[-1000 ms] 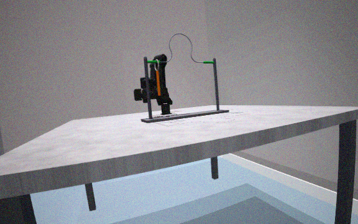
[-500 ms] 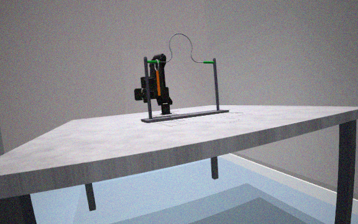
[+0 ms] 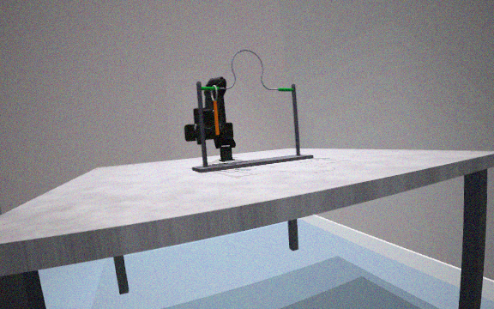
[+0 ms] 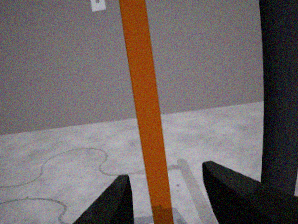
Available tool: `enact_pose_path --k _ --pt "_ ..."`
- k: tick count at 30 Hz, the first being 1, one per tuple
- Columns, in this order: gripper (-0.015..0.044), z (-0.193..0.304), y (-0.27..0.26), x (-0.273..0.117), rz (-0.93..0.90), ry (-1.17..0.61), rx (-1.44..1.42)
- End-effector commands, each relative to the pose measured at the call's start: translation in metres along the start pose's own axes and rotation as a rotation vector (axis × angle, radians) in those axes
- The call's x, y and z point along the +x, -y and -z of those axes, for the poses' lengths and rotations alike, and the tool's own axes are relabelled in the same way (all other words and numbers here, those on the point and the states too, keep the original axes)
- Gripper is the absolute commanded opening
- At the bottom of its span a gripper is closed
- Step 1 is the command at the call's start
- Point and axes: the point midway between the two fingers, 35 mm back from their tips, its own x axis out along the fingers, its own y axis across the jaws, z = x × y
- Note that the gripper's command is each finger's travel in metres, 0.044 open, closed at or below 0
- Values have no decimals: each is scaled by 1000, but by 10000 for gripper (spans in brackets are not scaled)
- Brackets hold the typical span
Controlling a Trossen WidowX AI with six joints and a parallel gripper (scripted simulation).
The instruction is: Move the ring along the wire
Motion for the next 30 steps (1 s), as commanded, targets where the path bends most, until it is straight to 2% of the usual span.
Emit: enact_pose_path --k 1,13,30 --pt "160 0 0 7 2 -1 6" --pt "160 0 -3 25 2 1 7" --pt "160 0 -3 26 2 1 7"
